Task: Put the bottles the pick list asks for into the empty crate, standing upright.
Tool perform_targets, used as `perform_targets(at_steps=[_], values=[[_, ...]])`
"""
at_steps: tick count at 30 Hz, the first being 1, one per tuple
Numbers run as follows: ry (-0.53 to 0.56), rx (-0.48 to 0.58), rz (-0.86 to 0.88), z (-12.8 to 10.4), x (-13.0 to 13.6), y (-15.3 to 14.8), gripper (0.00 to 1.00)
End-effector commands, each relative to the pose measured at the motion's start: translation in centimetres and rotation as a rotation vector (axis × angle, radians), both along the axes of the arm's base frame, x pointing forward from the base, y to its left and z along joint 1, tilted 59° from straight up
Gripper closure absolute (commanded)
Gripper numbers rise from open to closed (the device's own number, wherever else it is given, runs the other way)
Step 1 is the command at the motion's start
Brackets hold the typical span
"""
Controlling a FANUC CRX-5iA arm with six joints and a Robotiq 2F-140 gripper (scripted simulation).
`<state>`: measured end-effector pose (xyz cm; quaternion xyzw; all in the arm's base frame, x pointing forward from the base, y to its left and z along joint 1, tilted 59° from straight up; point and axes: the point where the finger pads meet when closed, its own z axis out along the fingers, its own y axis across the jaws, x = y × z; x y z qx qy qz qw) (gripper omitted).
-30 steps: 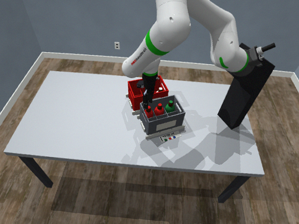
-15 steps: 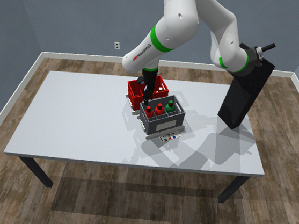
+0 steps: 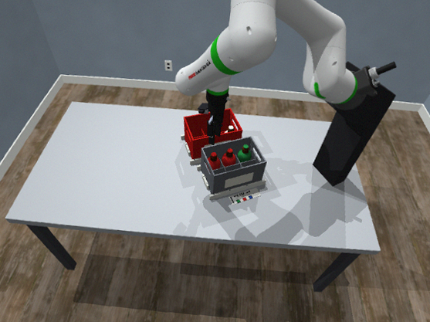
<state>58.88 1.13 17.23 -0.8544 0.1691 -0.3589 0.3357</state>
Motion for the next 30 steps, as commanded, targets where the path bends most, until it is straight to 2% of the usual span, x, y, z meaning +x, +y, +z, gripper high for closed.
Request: perform_targets(at_steps=[1, 5, 20, 26, 30], values=[[-0.003, 0.002, 0.003, -1.1, 0.6, -2.2, 0.56], [-0.003, 0.002, 0.003, -1.5, 0.9, -3.1, 0.56], [-0.003, 0.002, 0.003, -4.8, 2.6, -9.6, 0.56], [-0.003, 0.002, 0.003, -5.5, 3.1, -11.1, 0.56], [-0.003, 0.002, 0.003, -5.5, 3.1, -11.1, 0.56]])
